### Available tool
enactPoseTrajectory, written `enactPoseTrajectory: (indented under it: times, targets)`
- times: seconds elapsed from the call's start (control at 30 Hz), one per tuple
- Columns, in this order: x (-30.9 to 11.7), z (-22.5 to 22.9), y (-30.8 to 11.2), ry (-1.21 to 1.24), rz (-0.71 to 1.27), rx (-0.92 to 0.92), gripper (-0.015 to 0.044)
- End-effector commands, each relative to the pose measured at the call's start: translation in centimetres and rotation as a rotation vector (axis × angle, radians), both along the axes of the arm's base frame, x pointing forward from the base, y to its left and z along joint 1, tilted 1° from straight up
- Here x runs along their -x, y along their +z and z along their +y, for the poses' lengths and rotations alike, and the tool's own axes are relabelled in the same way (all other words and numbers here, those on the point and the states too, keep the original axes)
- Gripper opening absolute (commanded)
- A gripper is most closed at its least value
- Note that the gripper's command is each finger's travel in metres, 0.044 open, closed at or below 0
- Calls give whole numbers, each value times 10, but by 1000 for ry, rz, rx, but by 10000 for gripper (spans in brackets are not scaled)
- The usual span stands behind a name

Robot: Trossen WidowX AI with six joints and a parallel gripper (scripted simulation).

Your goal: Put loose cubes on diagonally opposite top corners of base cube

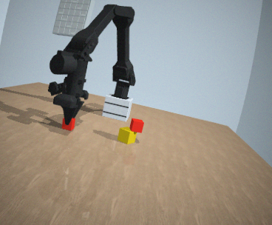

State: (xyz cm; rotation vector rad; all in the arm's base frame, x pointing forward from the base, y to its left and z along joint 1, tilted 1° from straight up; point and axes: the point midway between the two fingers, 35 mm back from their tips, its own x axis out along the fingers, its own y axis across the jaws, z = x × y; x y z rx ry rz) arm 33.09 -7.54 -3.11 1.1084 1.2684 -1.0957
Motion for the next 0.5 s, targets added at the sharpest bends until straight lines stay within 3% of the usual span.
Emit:
enactPoseTrajectory:
  times: [0.0, 0.47]
  targets:
    - [-3, -1, 11, 4, -7, 5, 105]
    - [-6, -2, 55, 4, -7, 5, 105]
